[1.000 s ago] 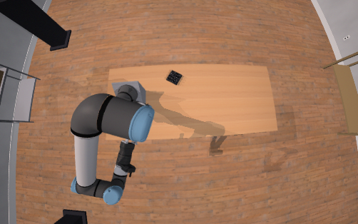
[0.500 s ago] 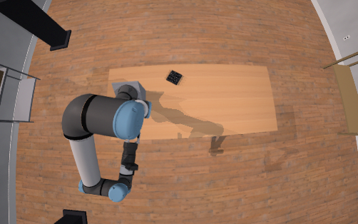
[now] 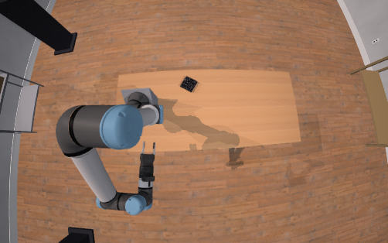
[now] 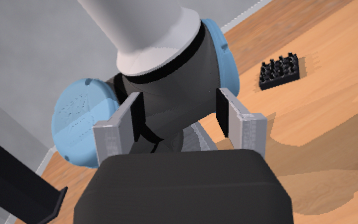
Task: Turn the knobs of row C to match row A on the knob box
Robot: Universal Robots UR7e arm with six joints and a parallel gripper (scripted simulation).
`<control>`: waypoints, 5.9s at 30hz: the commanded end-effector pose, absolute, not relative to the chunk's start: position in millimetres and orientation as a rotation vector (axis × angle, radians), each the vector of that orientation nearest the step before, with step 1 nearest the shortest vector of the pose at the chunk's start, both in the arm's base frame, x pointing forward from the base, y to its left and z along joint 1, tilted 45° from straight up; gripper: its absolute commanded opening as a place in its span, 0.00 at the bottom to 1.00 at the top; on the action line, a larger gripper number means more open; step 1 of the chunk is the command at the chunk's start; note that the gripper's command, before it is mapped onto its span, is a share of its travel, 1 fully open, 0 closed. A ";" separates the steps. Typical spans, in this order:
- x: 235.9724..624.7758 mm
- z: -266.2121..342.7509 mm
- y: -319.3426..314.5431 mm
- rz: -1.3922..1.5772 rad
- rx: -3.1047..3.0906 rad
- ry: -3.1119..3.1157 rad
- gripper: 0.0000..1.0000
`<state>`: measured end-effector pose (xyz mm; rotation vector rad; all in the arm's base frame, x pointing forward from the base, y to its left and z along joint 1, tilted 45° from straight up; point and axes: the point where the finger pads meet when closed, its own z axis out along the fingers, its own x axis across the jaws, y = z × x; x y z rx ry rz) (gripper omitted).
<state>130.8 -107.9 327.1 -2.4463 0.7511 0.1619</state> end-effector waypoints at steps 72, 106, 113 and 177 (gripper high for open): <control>327.3 216.4 -92.5 0.095 -2.621 -1.457 1.00; 411.4 146.9 8.0 0.115 -2.441 -1.998 1.00; 414.8 126.5 12.3 0.170 -2.554 -1.877 1.00; 412.9 -60.3 54.9 0.393 -3.489 -0.547 1.00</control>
